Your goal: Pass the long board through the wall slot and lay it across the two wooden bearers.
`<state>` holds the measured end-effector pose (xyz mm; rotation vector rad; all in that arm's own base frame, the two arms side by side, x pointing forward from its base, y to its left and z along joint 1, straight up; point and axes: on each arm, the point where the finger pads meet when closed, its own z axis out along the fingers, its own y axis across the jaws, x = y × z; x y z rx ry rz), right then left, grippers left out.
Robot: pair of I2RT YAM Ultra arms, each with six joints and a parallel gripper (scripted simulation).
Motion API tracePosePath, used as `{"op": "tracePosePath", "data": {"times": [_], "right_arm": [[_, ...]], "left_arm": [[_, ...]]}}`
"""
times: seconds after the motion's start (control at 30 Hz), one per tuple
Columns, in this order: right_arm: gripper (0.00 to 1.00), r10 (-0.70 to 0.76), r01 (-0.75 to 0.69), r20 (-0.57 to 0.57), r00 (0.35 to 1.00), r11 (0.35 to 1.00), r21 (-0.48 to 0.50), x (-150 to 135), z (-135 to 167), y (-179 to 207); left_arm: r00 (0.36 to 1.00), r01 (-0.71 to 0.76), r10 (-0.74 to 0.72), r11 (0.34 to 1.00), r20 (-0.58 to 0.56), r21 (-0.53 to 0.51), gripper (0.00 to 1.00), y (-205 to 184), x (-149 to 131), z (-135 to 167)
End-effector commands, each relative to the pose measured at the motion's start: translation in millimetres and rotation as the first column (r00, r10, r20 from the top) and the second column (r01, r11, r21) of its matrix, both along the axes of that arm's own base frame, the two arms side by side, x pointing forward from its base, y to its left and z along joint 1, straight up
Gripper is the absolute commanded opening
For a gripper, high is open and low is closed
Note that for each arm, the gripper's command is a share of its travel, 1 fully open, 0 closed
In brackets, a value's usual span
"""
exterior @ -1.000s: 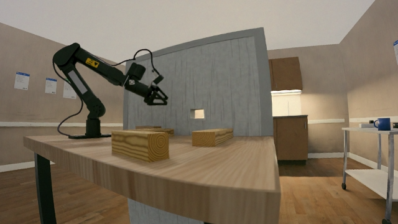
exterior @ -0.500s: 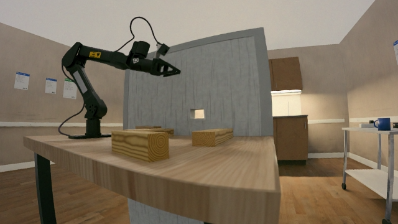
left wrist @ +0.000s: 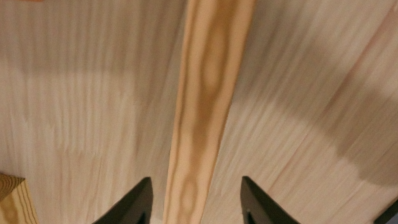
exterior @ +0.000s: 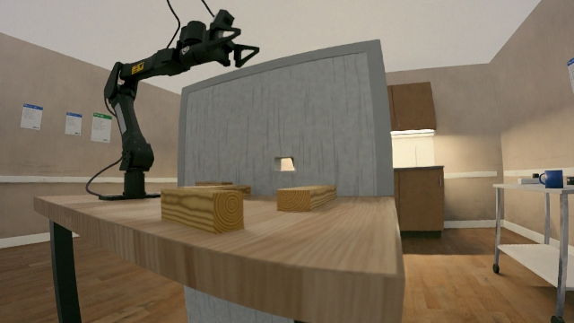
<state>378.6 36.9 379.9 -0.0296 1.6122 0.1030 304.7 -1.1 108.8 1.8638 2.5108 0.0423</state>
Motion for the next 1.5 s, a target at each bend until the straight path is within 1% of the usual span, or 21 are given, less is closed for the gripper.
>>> {"op": "tracePosePath", "data": {"times": [0.0,0.13,0.17,0.23,0.27,0.3,0.37,0.5,0.53,0.57,0.63,0.67,0.73,0.8,0.93,1.0,1.07,1.13,1.27,1.33,1.47], "right_arm": [[1.0,0.0,0.001,0.013,1.0,0.998,-0.069,6.1,17.9,-11.9],[1.0,-0.048,0.052,0.046,0.998,0.996,-0.079,5.1,34.9,-31.7],[1.0,-0.062,0.067,0.068,0.996,0.995,-0.074,-1.4,43.9,-35.1],[1.0,-0.056,0.06,0.079,0.995,0.996,-0.058,-5.3,47.4,-31.9],[1.0,-0.086,0.09,0.098,0.991,0.995,-0.034,-6.4,53.9,-36.6],[1.0,-0.077,0.08,0.098,0.992,0.996,-0.034,-6.3,53.8,-33.0],[1.0,-0.082,0.086,0.099,0.992,0.996,-0.034,-6.7,54.3,-34.9],[1.0,-0.087,0.09,0.099,0.991,0.995,-0.034,-5.6,55.0,-36.8],[1.0,-0.083,0.087,0.078,0.993,0.995,-0.042,-1.8,45.6,-36.3],[1.0,-0.087,0.091,0.105,0.991,0.995,-0.038,-6.3,57.7,-36.8],[1.0,-0.087,0.091,0.106,0.991,0.995,-0.038,-6.4,57.9,-36.8],[1.0,-0.087,0.091,0.106,0.991,0.995,-0.038,-6.4,57.9,-36.8],[1.0,-0.085,0.089,0.106,0.991,0.995,-0.038,-6.4,57.9,-36.5],[1.0,-0.085,0.089,0.106,0.991,0.995,-0.038,-6.4,57.9,-36.5],[1.0,-0.085,0.089,0.106,0.991,0.995,-0.038,-6.4,57.9,-36.5],[1.0,-0.085,0.089,0.106,0.991,0.995,-0.038,-6.4,57.9,-36.5],[1.0,-0.085,0.089,0.106,0.991,0.995,-0.038,-6.4,57.9,-36.5],[1.0,-0.085,0.089,0.106,0.991,0.995,-0.038,-6.4,57.9,-36.5],[1.0,-0.085,0.089,0.106,0.991,0.995,-0.038,-6.4,57.9,-36.5],[1.0,-0.085,0.089,0.106,0.991,0.995,-0.038,-6.4,57.9,-36.5],[1.0,-0.085,0.089,0.106,0.991,0.995,-0.038,-6.4,57.9,-36.5]], "left_arm": [[0.981,0.194,-0.193,0.98,0.031,-0.031,0.46,-0.6,13.2,5.3],[0.978,0.209,-0.208,0.977,0.016,-0.036,0.46,4.4,14.3,2.2],[0.979,0.203,-0.203,0.978,0.015,-0.036,0.46,4.4,14.5,2.4],[0.986,0.164,-0.163,0.986,0.023,-0.034,0.46,4.5,11.3,5.8],[0.99,0.14,-0.14,0.99,0.0,-0.033,0.46,5.8,13.3,-1.0],[0.991,0.136,-0.136,0.99,-0.007,-0.034,0.46,5.6,11.1,-3.3],[0.988,0.154,-0.154,0.988,0.03,-0.028,0.46,0.0,13.0,8.0],[0.989,0.145,-0.144,0.989,0.034,-0.028,0.46,3.0,13.8,9.1],[0.989,0.145,-0.144,0.989,0.034,-0.028,0.46,3.0,13.8,9.1],[0.989,0.145,-0.144,0.989,0.034,-0.028,0.46,3.1,13.8,9.1],[0.989,0.145,-0.144,0.989,0.034,-0.028,0.46,3.1,13.8,9.1],[0.989,0.144,-0.145,0.989,-0.03,-0.037,0.46,2.7,-0.6,-19.6],[0.987,0.155,-0.156,0.987,-0.036,-0.037,0.46,0.7,2.2,-25.2],[0.988,0.157,-0.157,0.987,0.007,-0.029,0.46,0.9,5.1,-16.1],[0.987,0.156,-0.157,0.987,-0.033,-0.033,0.46,0.5,1.9,-34.3],[0.987,0.159,-0.159,0.987,-0.008,-0.03,0.46,-0.2,2.5,-23.4],[0.987,0.159,-0.159,0.987,-0.008,-0.03,0.46,-0.2,2.5,-23.4],[0.987,0.157,-0.157,0.988,-0.039,-0.012,0.46,3.4,1.3,-42.1],[0.987,0.158,-0.158,0.987,-0.01,-0.011,0.46,3.8,3.8,-40.1],[0.988,0.148,-0.149,0.989,-0.034,-0.018,0.46,5.5,1.4,-50.8],[0.989,0.146,-0.147,0.989,-0.027,-0.016,0.46,7.6,2.6,-55.4]]}}
